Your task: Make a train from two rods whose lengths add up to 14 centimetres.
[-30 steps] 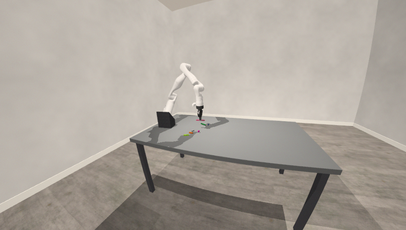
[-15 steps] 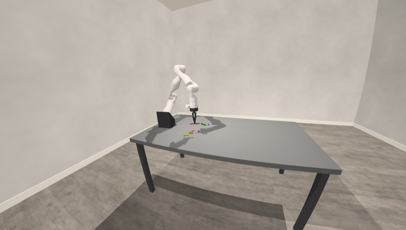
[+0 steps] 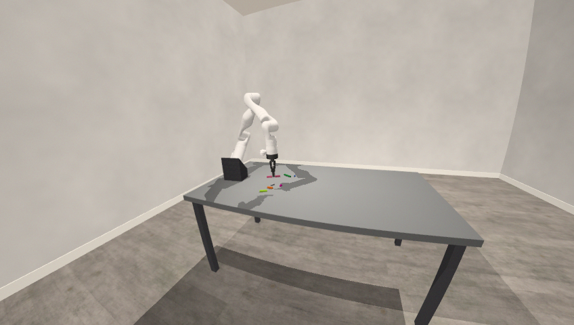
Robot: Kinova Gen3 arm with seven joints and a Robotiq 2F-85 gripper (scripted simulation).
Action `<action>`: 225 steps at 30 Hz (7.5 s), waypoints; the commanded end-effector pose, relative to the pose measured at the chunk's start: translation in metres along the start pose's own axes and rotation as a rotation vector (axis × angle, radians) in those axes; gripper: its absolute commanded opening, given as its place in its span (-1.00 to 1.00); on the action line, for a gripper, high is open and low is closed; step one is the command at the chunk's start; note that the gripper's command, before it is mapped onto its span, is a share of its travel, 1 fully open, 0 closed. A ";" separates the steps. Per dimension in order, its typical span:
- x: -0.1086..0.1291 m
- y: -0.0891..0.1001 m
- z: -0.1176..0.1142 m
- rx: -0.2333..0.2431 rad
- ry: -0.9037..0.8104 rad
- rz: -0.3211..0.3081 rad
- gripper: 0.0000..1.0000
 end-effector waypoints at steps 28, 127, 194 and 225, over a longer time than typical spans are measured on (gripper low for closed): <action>0.004 -0.074 -0.002 0.001 0.004 0.002 -0.91; 0.008 -0.088 -0.003 0.003 0.003 0.003 -0.91; 0.008 -0.087 -0.005 0.003 0.005 0.004 -0.91; 0.008 -0.087 -0.005 0.002 0.006 0.004 -0.91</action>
Point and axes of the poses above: the point where the finger pads meet when closed, its own y axis back along the fingers, its own z axis across the jaws, x = y × z, the point moved 2 cm from there along y, back along the fingers, and after that the axes turned 12 degrees about y, right-handed, at the moved point
